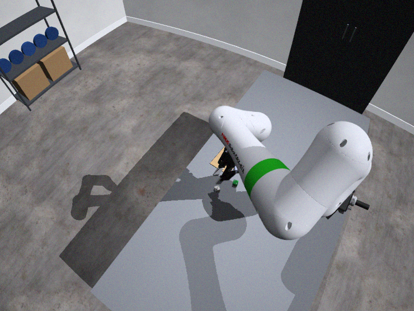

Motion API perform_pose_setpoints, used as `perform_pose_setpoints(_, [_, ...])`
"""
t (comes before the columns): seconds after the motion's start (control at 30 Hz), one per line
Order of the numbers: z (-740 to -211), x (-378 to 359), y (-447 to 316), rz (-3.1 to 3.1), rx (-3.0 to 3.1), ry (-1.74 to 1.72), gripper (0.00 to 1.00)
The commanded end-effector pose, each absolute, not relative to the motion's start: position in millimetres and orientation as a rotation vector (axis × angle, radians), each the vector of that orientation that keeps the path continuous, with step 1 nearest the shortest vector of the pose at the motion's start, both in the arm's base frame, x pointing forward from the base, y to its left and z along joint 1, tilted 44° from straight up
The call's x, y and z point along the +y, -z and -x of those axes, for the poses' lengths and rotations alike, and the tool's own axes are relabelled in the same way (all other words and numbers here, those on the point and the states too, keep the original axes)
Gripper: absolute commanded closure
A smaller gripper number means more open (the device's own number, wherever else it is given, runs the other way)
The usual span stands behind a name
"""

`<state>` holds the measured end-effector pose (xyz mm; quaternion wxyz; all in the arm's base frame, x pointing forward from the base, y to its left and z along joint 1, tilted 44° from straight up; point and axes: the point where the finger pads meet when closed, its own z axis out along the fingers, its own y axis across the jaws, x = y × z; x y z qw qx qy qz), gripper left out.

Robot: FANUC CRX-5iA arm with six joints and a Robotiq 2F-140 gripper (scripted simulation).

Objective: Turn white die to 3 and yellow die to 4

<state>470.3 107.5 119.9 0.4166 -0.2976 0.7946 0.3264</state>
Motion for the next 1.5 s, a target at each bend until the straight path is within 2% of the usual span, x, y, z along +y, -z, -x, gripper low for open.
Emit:
perform_pose_setpoints(0.0, [-469.0,110.4,-121.1,0.805,2.107,-0.817,0.75])
perform_pose_setpoints(0.43, [-480.9,109.8,-139.4,0.938,2.323,-0.723,0.75])
perform_pose_setpoints(0.47, [-480.9,109.8,-139.4,0.938,2.323,-0.723,0.0])
perform_pose_setpoints(0.83, [-480.9,110.0,-139.1,0.938,2.323,-0.724,0.0])
perform_pose_setpoints(1.17, [-477.2,129.1,-106.1,0.97,2.319,-0.739,0.0])
perform_pose_setpoints(1.2, [-477.2,129.1,-106.1,0.97,2.319,-0.739,0.75])
perform_pose_setpoints(1.47, [-477.2,129.1,-106.1,0.97,2.319,-0.739,0.75])
